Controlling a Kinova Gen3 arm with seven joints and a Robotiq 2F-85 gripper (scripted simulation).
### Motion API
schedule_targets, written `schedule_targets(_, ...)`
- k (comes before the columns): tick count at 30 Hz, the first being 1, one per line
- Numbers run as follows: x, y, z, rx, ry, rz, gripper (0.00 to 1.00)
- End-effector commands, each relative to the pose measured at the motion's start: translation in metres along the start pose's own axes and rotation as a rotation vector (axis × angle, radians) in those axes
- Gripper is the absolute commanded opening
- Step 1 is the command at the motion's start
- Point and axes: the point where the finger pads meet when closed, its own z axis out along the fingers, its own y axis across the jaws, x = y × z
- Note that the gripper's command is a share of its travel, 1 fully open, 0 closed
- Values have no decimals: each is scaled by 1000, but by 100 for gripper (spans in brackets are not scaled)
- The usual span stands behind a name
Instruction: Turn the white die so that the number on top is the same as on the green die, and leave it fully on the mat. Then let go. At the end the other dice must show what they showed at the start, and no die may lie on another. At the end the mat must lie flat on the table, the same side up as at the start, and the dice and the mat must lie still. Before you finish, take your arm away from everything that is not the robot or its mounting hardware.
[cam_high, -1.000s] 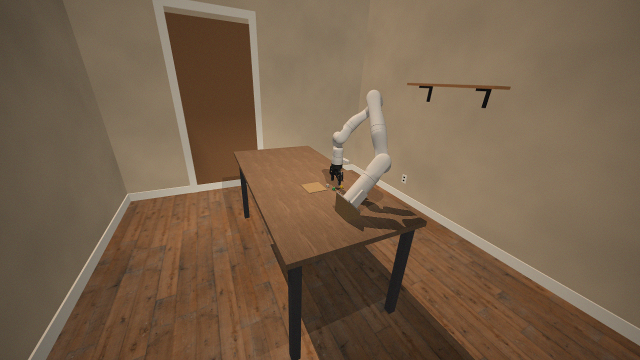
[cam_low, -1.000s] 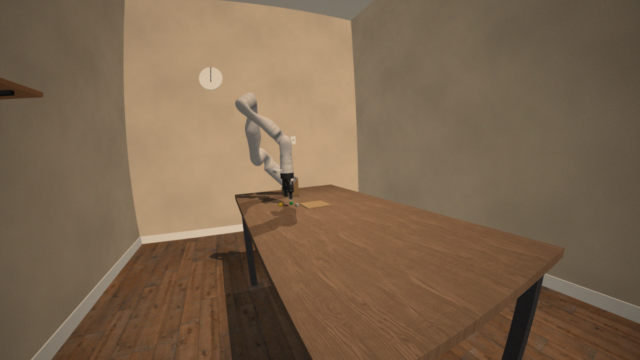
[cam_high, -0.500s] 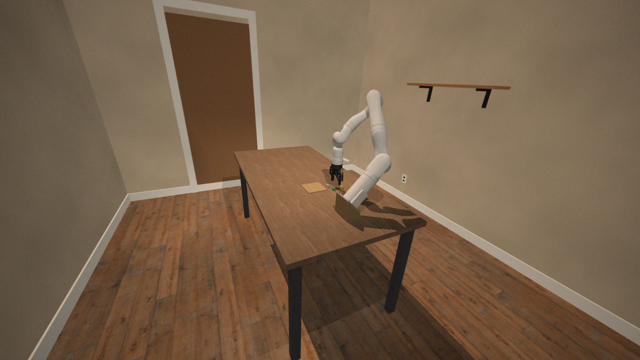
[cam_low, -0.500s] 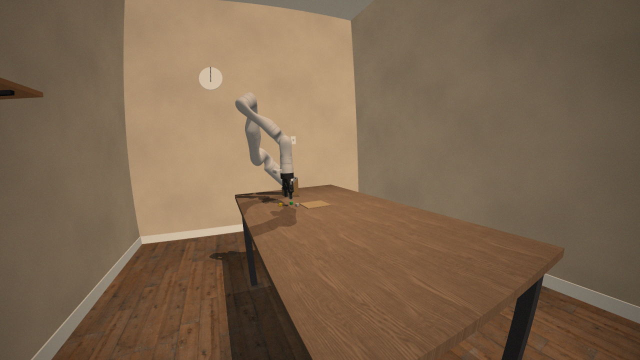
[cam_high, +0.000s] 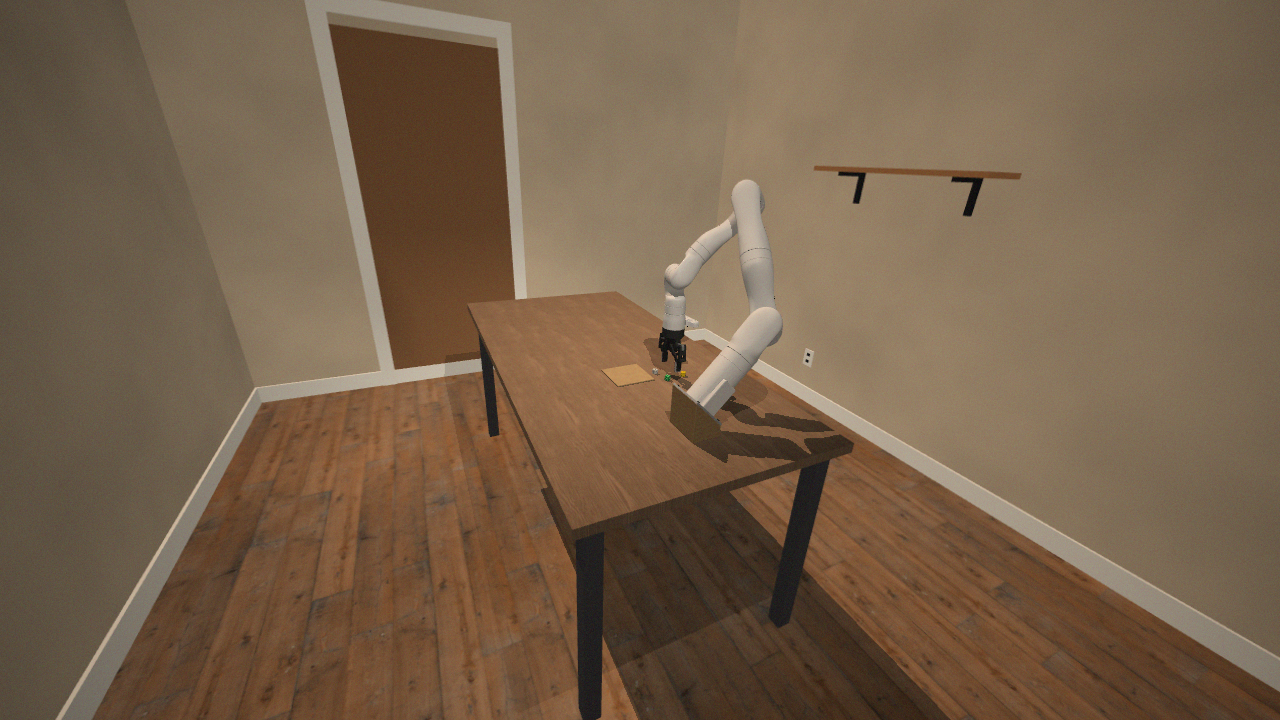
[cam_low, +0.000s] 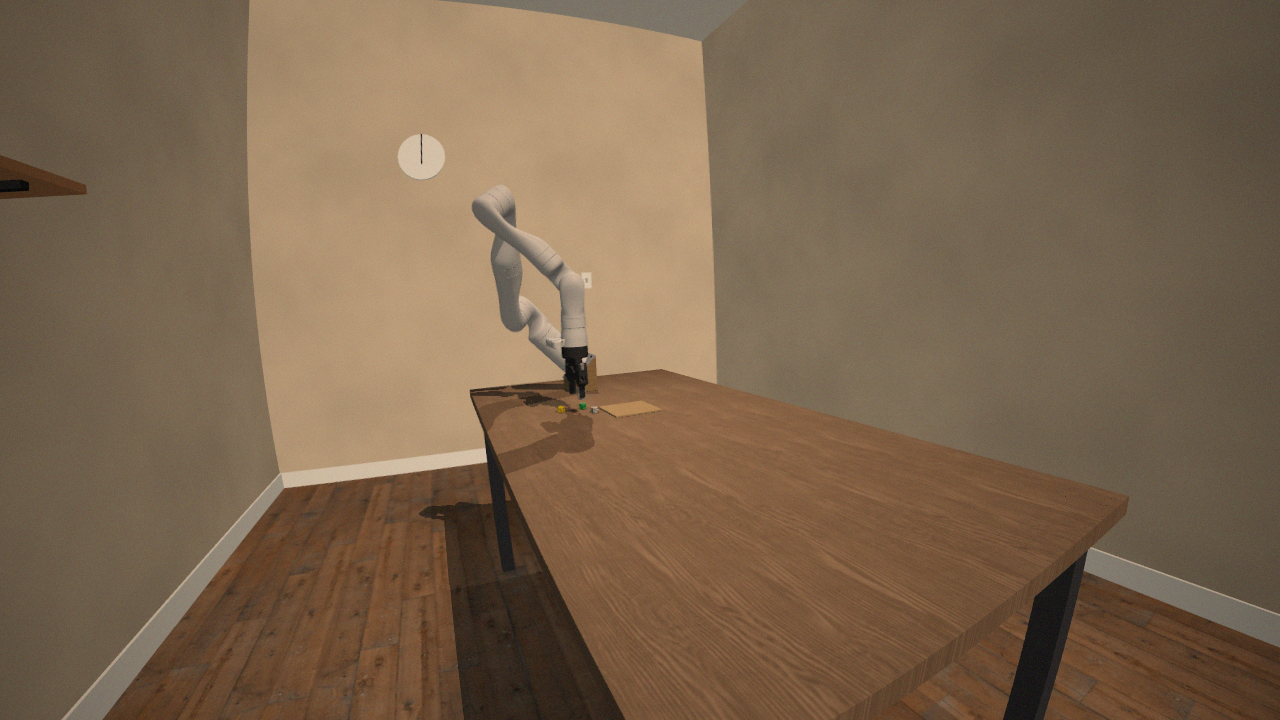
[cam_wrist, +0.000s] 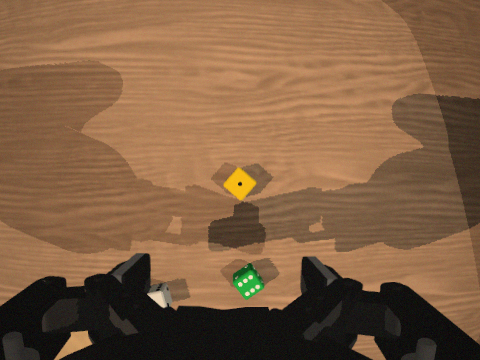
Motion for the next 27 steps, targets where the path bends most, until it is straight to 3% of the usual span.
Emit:
schedule_targets(1,-11,1,0,1,-3,4,100)
schedule_targets(12,-60,7,0,1,-3,4,100)
schedule_targets(27,-65,7,0,1,-3,4,100)
